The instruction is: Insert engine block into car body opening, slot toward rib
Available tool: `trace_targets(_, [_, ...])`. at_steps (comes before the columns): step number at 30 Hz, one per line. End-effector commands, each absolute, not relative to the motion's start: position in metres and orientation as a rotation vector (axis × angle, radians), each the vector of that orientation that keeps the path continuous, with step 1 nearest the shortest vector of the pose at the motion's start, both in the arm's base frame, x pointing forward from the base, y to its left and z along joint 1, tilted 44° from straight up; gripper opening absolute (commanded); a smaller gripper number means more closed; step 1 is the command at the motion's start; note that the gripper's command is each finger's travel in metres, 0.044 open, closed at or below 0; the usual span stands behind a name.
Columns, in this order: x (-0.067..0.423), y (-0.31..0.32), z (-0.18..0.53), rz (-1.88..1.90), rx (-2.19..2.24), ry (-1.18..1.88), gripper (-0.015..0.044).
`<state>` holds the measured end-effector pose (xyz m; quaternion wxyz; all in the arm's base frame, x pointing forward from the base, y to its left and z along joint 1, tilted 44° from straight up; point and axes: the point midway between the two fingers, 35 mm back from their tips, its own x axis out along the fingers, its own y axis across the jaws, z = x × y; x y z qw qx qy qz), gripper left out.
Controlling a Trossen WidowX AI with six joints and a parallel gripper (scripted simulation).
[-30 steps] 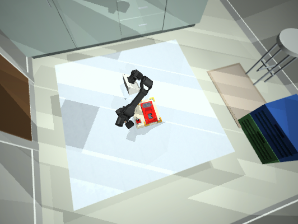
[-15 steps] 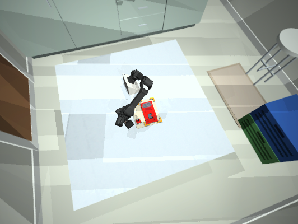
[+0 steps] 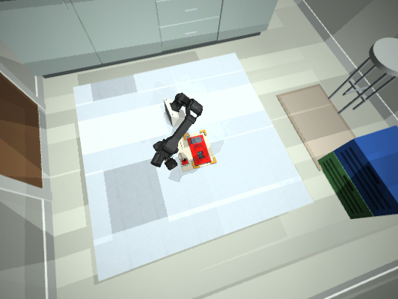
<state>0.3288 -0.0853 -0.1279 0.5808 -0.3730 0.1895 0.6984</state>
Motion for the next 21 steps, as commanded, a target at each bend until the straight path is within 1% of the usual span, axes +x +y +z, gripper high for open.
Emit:
trace_targets(1, [0.334,-0.099,-0.115,1.627,-0.892,0.439,0.0000])
trace_targets(21, [0.331,-0.144,-0.070,1.636,-0.891,0.421,0.0000])
